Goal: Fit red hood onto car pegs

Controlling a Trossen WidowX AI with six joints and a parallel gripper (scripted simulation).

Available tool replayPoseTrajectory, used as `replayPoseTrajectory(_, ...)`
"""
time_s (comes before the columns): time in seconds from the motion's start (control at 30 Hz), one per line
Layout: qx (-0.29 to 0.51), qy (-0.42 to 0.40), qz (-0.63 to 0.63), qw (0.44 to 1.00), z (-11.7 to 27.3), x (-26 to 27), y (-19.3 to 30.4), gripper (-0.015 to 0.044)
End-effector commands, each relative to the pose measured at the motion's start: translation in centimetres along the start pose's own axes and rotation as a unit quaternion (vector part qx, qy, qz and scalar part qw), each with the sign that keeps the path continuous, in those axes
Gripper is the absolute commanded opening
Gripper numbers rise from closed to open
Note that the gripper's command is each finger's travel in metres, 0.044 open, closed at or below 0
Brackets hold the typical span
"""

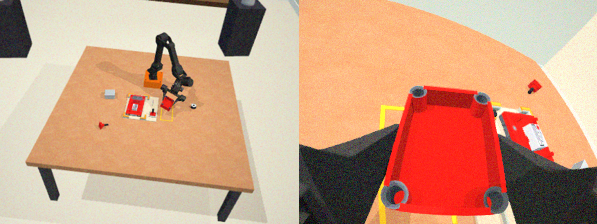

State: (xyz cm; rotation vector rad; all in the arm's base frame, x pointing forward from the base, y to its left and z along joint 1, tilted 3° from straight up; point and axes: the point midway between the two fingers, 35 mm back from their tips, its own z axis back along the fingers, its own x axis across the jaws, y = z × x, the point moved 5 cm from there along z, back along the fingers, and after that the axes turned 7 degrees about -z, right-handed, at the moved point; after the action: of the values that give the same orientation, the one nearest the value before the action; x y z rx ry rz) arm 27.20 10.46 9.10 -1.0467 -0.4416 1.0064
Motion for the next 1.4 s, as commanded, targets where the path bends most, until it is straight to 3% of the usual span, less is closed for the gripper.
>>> replayPoseTrajectory(0.0, -0.002, 0.001, 0.052, 0.999, -0.01, 0.02, -0.02, 0.0)
replayPoseTrajectory(0.67, -0.001, 0.001, 0.338, 0.941, -0.03, 0.04, 0.0, 0.0)
replayPoseTrajectory(1.37, -0.001, 0.001, 0.61, 0.793, -0.03, 0.04, 0.01, 0.0)
